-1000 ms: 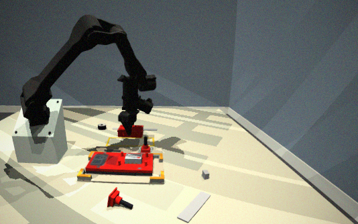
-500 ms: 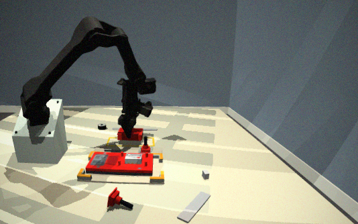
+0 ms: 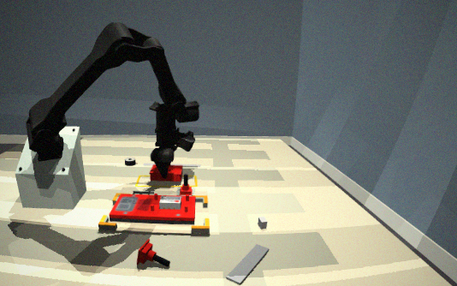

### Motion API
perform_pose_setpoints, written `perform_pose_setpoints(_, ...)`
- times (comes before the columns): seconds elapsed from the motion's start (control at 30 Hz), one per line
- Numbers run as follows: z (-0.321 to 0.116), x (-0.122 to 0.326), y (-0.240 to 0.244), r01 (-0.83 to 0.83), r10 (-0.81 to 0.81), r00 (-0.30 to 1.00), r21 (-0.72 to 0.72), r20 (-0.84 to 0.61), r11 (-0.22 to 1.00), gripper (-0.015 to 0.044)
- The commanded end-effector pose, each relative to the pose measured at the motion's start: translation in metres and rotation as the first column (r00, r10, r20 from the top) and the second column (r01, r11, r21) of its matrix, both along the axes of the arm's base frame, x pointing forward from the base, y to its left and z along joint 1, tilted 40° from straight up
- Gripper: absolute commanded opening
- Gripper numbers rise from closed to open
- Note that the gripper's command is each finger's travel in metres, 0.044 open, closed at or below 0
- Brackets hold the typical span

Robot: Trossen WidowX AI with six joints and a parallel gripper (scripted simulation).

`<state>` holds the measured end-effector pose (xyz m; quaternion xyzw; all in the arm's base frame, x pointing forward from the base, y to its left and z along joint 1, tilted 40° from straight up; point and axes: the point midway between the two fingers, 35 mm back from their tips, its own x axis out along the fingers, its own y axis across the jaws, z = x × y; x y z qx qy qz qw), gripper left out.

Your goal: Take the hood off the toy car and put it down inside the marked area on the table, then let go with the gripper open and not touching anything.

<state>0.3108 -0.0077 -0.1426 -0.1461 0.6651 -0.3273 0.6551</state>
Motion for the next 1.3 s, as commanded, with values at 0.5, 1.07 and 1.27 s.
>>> perform_pose_setpoints(0.5, -0.0074, -0.0009, -0.0065, -0.006, 0.006, 1.0, -0.003, -0.002, 1.0, 0.0)
perform_pose_setpoints(1.07, -0.0101, -0.0014, -0.0088, 0.001, -0.001, 1.0, -0.001, 0.0, 1.0, 0.0157)
perform_pose_setpoints(1.27, -0.0101, -0.0014, -0.0088, 0.001, -0.001, 1.0, -0.001, 0.0, 1.0, 0.0315)
